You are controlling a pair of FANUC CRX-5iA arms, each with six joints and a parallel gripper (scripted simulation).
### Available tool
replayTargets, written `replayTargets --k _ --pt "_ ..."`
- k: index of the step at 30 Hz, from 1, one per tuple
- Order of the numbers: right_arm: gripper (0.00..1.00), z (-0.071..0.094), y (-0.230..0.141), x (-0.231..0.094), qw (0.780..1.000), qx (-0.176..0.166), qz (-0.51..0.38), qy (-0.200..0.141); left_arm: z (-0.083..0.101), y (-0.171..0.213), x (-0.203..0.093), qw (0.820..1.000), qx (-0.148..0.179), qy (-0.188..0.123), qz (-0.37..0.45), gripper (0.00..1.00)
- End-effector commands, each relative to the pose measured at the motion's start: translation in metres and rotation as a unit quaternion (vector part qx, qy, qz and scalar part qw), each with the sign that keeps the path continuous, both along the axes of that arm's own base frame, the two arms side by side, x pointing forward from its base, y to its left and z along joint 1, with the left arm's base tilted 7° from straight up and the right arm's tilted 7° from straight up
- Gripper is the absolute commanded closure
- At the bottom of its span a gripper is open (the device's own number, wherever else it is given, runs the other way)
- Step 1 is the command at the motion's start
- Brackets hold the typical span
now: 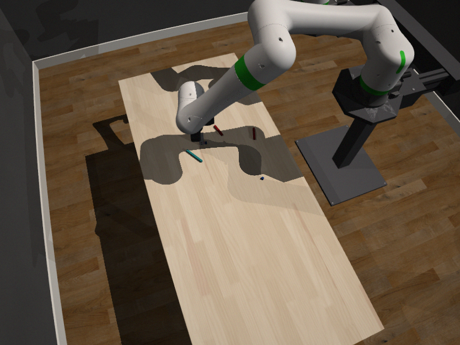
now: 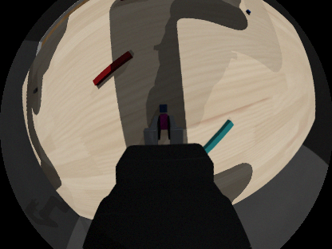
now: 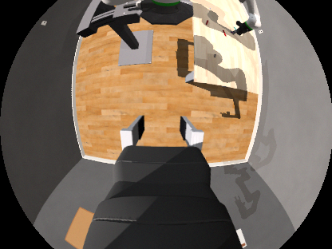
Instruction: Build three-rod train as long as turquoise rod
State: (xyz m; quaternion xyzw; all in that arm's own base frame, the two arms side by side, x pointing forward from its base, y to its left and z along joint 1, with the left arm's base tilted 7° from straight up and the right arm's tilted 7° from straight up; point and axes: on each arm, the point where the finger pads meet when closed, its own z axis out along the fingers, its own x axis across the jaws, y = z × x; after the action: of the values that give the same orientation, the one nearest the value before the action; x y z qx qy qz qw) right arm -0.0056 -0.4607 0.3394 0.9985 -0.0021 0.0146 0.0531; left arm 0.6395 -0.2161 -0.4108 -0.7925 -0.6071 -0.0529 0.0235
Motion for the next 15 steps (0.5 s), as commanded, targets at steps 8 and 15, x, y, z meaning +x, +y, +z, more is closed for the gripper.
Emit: replayTargets --k 8,15 --pt "0.0 0.001 -0.0002 -0.0002 1.0 -0.001 0.0 0.0 0.0014 -0.0002 -0.0006 1.0 0.0 -0.001 0.0 0.76" --pt "0.0 0.001 -0.0002 -0.0002 1.0 -0.001 0.0 0.0 0.0014 -0.0001 -0.0014 1.0 0.0 -0.001 0.0 0.76"
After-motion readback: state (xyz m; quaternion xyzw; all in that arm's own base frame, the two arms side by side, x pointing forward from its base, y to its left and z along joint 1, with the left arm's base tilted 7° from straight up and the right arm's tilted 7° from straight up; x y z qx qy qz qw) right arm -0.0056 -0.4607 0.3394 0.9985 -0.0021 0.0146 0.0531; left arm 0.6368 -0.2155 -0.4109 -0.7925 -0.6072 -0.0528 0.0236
